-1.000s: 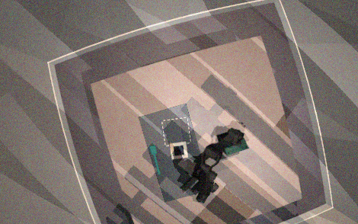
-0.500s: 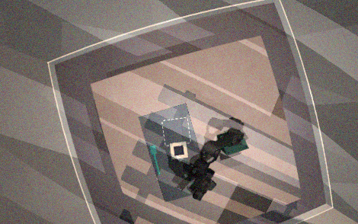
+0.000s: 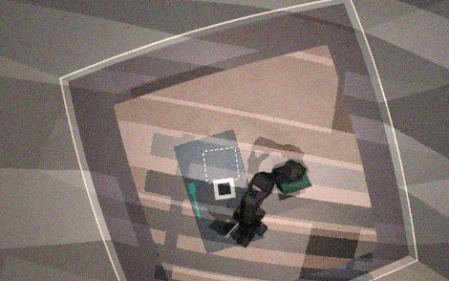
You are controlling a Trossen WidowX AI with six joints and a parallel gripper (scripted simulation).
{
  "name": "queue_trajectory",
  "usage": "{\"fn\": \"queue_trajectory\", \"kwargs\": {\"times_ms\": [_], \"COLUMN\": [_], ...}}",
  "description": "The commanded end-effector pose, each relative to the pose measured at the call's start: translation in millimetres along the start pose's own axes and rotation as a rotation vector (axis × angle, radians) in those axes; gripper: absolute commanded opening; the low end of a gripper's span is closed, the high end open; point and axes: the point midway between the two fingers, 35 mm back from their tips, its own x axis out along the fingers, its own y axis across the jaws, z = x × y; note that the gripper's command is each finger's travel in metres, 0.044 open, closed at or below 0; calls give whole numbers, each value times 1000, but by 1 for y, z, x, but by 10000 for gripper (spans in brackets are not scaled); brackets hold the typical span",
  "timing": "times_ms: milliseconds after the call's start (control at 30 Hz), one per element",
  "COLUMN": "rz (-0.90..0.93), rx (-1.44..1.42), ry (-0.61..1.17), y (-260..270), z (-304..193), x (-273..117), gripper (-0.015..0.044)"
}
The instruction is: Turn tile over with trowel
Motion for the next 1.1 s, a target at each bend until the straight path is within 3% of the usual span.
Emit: {"fn": "queue_trajectory", "kwargs": {"times_ms": [0, 567, 1067], "rz": [5, 1, -2], "rx": [1, 0, 0], "ry": [2, 0, 4], "y": [9, 15, -68], "z": [1, 0, 2], "x": [-1, 0, -21], "gripper": [100, 100, 100]}}
